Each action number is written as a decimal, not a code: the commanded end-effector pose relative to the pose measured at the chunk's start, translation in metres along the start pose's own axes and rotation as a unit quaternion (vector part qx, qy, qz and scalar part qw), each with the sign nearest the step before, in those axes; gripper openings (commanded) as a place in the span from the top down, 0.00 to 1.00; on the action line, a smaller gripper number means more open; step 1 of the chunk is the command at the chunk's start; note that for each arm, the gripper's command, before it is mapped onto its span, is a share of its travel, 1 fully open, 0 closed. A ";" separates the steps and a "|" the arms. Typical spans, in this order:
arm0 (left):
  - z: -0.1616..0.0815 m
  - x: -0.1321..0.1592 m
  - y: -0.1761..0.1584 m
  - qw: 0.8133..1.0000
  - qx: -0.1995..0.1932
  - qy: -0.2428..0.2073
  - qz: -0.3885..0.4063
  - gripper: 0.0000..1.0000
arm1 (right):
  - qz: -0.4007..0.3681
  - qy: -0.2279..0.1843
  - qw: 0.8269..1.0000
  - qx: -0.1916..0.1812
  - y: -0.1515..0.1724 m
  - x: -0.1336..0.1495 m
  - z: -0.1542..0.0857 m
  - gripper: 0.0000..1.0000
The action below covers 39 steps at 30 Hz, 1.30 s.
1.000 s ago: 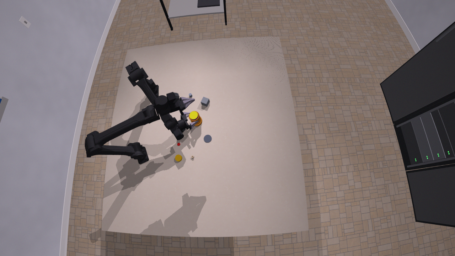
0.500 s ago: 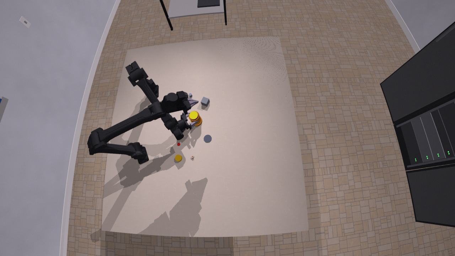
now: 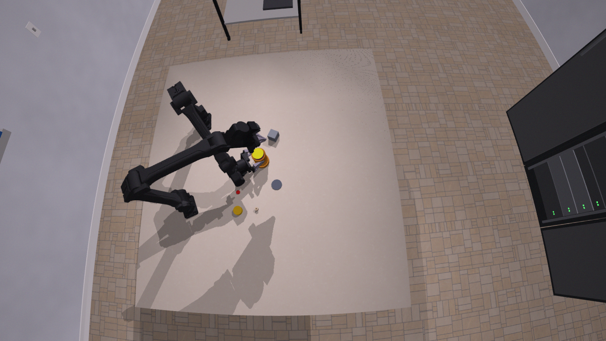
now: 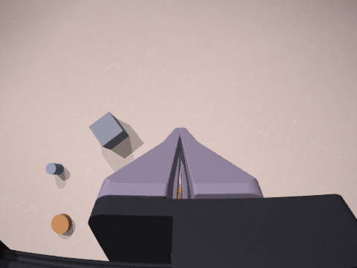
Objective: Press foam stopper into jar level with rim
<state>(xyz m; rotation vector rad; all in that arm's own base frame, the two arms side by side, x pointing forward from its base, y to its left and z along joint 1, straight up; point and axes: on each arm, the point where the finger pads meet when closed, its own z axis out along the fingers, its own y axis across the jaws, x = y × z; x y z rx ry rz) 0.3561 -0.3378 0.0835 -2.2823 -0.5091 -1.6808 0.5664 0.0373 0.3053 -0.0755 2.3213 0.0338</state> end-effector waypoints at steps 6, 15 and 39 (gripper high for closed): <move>-0.002 0.014 0.001 1.000 0.000 0.003 -0.011 0.36 | -0.012 0.069 0.998 -0.010 0.017 0.000 0.015 1.00; -0.002 0.014 0.001 1.000 0.000 0.003 -0.011 0.36 | -0.021 0.147 0.989 -0.014 0.026 0.030 0.031 1.00; -0.002 0.014 0.001 1.000 0.000 0.003 -0.011 0.36 | -0.044 0.376 0.925 -0.021 0.044 0.114 0.051 1.00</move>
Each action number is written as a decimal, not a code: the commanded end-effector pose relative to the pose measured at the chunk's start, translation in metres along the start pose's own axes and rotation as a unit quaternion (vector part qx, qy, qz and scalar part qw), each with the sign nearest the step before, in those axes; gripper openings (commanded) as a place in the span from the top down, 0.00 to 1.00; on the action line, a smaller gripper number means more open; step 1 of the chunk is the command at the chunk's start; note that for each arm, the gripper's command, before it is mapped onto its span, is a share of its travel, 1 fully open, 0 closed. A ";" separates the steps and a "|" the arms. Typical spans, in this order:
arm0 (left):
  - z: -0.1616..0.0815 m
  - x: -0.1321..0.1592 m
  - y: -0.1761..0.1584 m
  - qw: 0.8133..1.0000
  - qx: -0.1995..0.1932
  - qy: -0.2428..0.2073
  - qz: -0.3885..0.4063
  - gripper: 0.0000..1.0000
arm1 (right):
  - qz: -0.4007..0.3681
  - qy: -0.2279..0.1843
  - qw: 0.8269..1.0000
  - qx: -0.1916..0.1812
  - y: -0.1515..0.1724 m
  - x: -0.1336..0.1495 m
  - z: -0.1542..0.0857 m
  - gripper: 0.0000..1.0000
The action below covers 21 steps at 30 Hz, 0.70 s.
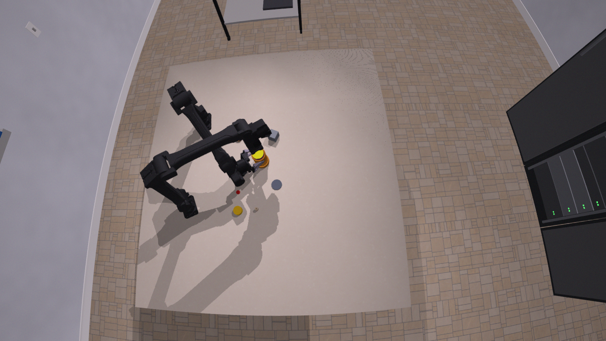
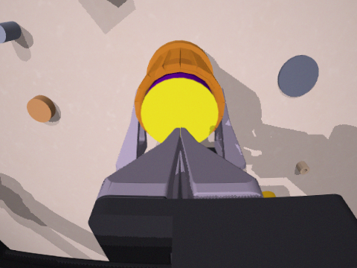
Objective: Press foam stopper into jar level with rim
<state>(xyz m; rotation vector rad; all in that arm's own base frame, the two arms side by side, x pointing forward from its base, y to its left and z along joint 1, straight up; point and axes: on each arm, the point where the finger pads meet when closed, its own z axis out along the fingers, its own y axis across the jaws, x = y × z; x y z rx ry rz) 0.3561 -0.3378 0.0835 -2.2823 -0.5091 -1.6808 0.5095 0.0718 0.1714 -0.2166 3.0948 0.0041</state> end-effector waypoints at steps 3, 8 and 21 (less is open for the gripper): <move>-0.002 0.014 0.001 1.000 0.000 0.003 -0.011 0.36 | -0.007 0.002 1.000 -0.001 0.000 -0.013 -0.014 1.00; -0.002 0.014 0.001 1.000 0.000 0.003 -0.011 0.36 | -0.016 -0.005 1.000 -0.001 0.009 -0.015 -0.007 1.00; -0.002 0.014 0.001 1.000 0.000 0.003 -0.011 0.36 | -0.007 0.003 1.000 0.000 -0.001 0.002 0.000 1.00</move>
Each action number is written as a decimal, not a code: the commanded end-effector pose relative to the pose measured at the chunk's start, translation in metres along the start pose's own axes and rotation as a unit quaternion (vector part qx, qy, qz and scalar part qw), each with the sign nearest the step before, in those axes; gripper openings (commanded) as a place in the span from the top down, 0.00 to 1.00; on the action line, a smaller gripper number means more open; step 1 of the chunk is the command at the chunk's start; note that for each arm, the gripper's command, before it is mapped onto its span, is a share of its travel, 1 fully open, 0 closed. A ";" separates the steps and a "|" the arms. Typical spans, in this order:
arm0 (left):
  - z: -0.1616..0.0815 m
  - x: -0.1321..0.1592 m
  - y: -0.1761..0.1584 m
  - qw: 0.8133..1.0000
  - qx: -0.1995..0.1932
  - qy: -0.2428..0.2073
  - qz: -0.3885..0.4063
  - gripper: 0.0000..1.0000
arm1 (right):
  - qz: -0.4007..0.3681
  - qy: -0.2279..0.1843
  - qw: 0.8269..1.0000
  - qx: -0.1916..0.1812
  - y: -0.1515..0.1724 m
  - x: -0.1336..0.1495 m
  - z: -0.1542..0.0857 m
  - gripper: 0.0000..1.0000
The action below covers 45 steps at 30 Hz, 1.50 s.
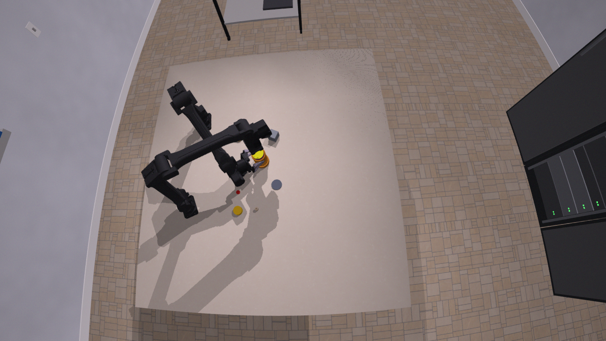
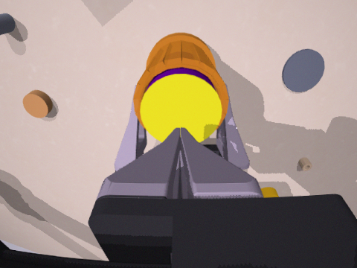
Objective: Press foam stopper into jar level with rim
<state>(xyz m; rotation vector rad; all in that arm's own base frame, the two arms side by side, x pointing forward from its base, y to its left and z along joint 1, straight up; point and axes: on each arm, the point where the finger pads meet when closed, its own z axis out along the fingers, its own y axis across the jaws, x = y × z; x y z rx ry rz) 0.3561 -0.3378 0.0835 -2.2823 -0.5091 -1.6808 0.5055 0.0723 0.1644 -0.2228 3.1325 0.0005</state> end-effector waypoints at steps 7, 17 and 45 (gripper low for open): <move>-0.002 0.014 0.001 1.000 0.000 0.003 -0.011 0.36 | -0.001 -0.006 1.000 0.000 -0.007 0.004 -0.012 1.00; -0.002 0.014 0.001 1.000 0.000 0.003 -0.011 0.36 | -0.002 -0.004 1.000 0.001 -0.006 0.004 -0.010 1.00; -0.002 0.014 0.001 1.000 0.000 0.003 -0.011 0.36 | -0.001 -0.002 1.000 0.001 -0.008 -0.001 0.034 1.00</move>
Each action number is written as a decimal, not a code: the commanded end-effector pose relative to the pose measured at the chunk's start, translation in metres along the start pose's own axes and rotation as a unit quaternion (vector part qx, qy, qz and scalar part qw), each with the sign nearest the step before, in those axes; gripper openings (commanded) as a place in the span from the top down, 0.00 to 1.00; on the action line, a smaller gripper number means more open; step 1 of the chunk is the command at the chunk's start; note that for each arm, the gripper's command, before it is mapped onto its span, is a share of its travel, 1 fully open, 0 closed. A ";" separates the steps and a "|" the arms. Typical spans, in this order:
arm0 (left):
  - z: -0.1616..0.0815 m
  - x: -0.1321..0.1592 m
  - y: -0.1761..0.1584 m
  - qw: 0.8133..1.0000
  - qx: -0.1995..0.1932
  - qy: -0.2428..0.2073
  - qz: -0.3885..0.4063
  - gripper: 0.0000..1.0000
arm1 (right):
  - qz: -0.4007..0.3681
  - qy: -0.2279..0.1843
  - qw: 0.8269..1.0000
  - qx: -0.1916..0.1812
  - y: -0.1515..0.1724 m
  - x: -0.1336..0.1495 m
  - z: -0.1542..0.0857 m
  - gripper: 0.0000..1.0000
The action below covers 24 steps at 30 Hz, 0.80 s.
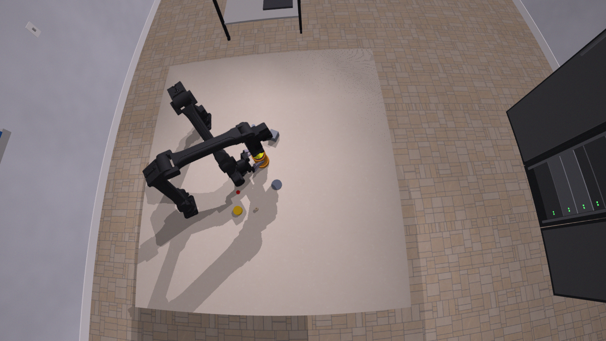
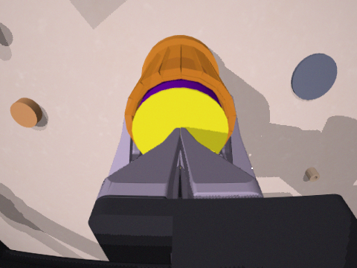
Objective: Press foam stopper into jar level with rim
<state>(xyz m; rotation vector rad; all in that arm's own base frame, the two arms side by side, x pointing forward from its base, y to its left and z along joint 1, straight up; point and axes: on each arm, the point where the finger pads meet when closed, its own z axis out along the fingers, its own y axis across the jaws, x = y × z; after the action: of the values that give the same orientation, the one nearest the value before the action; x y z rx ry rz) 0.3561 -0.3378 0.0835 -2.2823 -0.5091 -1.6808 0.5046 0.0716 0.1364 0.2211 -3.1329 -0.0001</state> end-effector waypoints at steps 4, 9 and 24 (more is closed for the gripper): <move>-0.002 0.014 0.001 1.000 0.000 0.003 -0.011 0.36 | -0.001 -0.005 1.000 0.001 -0.007 -0.004 0.006 1.00; -0.002 0.014 0.001 1.000 0.000 0.003 -0.011 0.36 | -0.001 0.001 1.000 0.001 -0.007 -0.002 0.011 1.00; -0.002 0.014 0.001 1.000 0.000 0.003 -0.011 0.36 | -0.001 -0.007 1.000 0.001 -0.003 -0.008 0.003 1.00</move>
<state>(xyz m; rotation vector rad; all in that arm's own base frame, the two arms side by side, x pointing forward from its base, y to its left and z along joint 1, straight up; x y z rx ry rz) 0.3561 -0.3378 0.0835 -2.2823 -0.5091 -1.6808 0.5046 0.0716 0.1312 0.2213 -3.1357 -0.0003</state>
